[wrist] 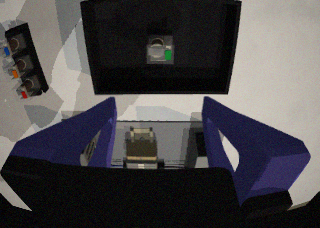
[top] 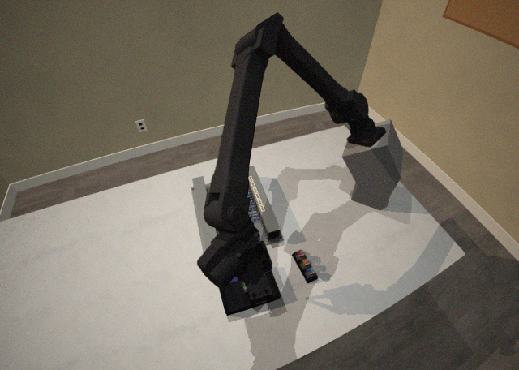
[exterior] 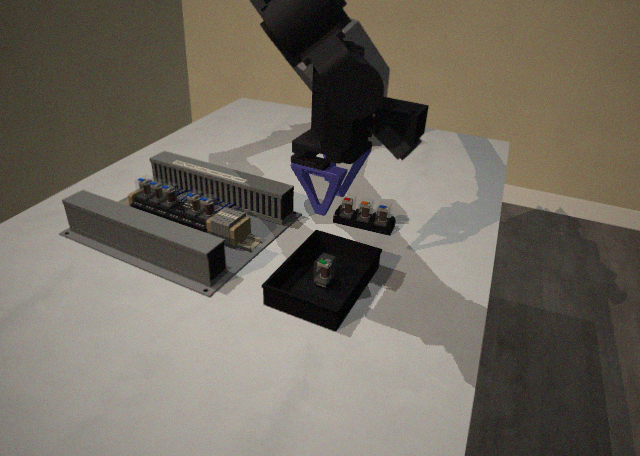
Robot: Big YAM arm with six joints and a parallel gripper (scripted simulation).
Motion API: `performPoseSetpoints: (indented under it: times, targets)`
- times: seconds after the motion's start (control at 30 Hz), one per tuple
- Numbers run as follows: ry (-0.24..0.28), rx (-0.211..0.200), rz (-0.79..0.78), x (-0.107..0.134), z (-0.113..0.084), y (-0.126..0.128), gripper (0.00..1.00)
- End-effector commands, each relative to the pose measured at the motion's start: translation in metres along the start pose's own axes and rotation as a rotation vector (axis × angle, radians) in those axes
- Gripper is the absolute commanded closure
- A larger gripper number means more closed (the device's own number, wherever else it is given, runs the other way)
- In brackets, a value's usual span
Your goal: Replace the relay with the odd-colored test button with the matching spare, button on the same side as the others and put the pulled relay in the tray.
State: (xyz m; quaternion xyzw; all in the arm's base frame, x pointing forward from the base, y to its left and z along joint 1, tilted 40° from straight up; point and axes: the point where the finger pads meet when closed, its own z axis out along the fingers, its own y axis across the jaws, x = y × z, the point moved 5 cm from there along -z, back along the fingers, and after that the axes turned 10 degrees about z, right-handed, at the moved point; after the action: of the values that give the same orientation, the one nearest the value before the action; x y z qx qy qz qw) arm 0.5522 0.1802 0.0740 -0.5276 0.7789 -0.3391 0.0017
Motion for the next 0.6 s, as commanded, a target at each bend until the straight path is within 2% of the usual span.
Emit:
performPoseSetpoints:
  times: [0.0,0.57]
  targets:
    - [-0.017,0.017,0.034,-0.005,-0.011,-0.019,0.41]
    - [-0.03,0.024,0.003,-0.017,-0.019,-0.008,0.41]
